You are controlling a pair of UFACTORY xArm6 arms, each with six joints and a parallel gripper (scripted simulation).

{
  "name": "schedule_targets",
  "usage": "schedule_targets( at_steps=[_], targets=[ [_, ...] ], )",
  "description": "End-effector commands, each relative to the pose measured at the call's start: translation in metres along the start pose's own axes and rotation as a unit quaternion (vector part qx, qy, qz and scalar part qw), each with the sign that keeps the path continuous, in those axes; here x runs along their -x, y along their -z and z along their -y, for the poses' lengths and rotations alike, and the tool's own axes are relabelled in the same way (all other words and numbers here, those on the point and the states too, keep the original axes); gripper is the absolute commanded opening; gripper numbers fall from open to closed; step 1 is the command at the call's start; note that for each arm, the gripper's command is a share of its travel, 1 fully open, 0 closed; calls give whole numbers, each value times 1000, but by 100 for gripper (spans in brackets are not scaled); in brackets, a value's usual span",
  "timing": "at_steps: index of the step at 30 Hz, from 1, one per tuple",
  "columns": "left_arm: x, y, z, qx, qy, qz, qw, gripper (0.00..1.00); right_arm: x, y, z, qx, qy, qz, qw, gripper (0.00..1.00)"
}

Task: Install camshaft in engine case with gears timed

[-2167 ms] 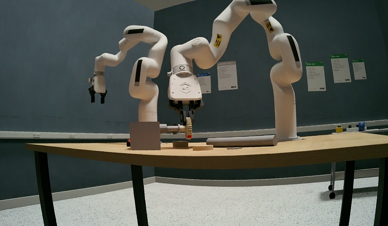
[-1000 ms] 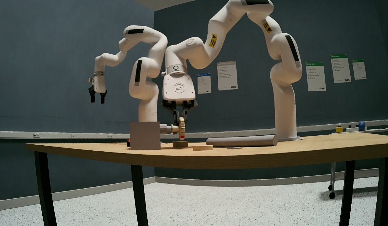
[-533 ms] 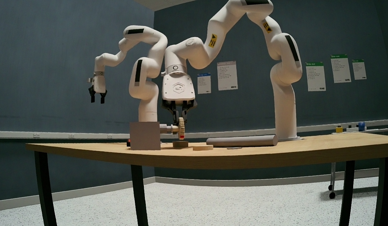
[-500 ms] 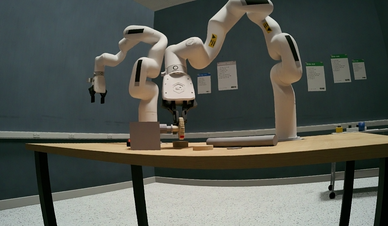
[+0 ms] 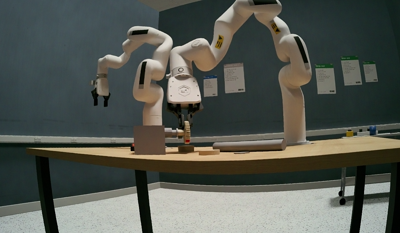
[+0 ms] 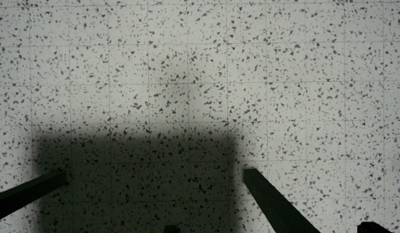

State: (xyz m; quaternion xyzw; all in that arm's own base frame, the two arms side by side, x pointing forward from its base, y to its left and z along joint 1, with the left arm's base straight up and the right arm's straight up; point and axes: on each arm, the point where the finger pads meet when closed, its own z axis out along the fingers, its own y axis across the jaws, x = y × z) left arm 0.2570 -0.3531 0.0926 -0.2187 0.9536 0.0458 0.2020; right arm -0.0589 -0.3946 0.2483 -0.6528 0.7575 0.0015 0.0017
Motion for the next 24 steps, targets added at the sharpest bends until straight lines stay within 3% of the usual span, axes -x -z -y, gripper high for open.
schedule_targets(
  at_steps=[1,24],
  targets=[
    [1,1,2,-2,1,0,1000,9,-1,2,0,0,0,-2,1000,100],
    [1,1,11,-2,1,0,1000,9,-1,2,0,0,0,-2,1000,100]
  ],
)
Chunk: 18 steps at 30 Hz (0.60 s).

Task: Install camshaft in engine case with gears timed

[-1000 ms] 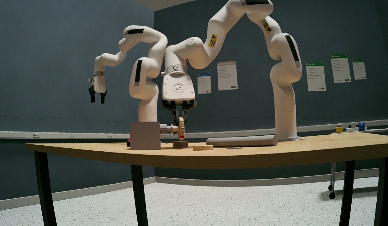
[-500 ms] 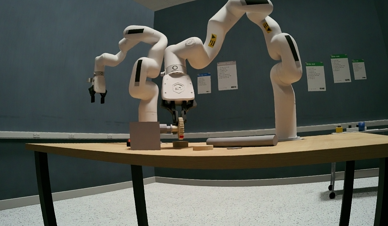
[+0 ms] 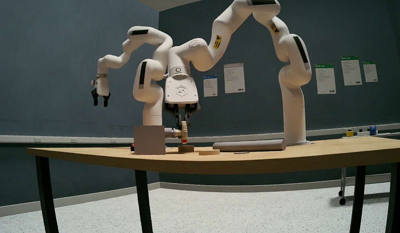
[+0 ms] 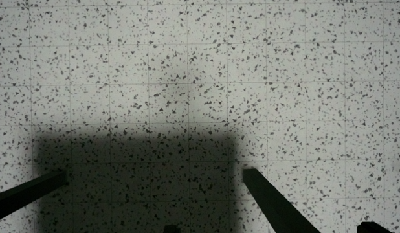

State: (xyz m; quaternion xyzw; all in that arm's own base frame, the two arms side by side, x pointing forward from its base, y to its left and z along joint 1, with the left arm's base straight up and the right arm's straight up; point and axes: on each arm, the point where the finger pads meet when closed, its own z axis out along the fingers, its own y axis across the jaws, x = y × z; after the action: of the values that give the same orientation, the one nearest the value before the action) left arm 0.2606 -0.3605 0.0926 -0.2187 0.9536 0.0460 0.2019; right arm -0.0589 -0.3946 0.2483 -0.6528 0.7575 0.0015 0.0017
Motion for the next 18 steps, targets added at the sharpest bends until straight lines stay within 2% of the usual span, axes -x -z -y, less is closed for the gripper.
schedule_targets(
  at_steps=[1,18],
  targets=[
    [1,1,4,-2,1,0,1000,9,-1,2,0,0,0,-2,1000,100],
    [1,1,8,-2,1,0,1000,9,-1,2,0,0,0,-2,1000,100]
  ],
)
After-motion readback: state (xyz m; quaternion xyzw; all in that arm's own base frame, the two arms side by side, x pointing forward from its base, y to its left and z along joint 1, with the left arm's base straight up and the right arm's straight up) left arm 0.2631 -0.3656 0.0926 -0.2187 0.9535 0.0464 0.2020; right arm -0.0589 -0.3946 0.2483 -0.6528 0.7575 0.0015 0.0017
